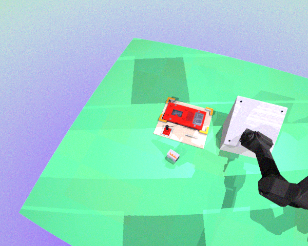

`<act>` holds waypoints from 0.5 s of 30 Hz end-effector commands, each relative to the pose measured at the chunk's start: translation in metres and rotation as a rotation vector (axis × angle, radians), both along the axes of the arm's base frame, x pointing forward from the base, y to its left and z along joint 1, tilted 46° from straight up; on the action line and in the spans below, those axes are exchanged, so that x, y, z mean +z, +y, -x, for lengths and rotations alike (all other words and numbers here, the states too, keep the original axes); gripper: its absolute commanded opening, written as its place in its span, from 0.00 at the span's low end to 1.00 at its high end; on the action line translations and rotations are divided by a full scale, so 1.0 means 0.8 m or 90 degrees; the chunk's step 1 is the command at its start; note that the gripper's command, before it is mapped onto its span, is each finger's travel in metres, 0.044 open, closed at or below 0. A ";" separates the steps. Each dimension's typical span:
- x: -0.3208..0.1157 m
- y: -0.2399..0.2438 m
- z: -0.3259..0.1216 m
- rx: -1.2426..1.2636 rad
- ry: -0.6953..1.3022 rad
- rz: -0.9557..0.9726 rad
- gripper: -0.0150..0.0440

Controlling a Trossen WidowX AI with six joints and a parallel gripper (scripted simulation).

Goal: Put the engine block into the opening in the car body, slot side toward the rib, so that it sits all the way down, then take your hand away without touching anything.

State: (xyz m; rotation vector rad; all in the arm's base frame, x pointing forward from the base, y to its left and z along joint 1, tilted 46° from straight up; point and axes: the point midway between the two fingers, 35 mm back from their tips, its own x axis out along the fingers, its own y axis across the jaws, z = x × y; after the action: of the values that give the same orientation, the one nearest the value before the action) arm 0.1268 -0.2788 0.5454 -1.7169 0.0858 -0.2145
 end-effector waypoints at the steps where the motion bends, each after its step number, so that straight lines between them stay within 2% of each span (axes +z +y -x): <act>1: 0.000 0.000 0.000 0.000 0.000 0.000 0.98; 2: 0.000 0.000 -0.001 0.000 -0.001 0.000 1.00; 15: 0.015 -0.001 -0.034 0.012 -0.062 -0.044 1.00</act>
State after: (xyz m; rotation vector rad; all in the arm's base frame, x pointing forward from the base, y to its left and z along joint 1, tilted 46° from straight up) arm 0.1491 -0.2777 0.5550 -1.6495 0.0187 -0.2575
